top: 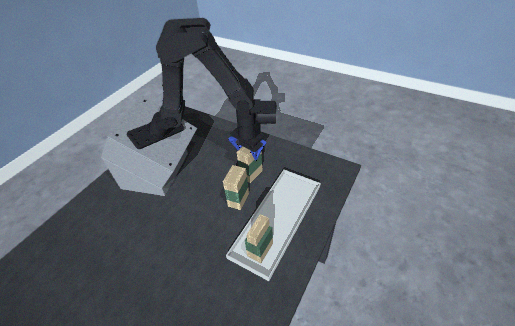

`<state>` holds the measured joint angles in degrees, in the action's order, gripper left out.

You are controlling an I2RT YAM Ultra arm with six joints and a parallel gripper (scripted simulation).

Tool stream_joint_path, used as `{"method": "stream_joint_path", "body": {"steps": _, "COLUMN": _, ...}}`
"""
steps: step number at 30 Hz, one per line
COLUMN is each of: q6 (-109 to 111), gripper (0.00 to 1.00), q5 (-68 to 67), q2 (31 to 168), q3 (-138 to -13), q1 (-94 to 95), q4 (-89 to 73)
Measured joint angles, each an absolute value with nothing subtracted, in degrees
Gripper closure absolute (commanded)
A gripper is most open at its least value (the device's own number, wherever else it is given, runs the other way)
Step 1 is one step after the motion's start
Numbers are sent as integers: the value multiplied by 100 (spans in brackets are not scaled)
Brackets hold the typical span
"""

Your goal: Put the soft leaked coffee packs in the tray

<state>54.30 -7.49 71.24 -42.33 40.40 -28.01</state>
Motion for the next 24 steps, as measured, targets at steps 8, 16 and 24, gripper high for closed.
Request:
{"method": "stream_joint_path", "body": {"steps": 8, "q6": 5446, "gripper": 21, "q5": -738, "q2": 7164, "q3": -4233, "q1": 4029, "q4": -2646}}
{"method": "stream_joint_path", "body": {"steps": 16, "q6": 5448, "gripper": 21, "q5": -735, "q2": 7164, "q3": -4233, "q1": 4029, "q4": -2617}}
{"method": "stream_joint_path", "body": {"steps": 24, "q6": 5448, "gripper": 21, "q5": -733, "q2": 7164, "q3": -4233, "q1": 4029, "q4": -2613}}
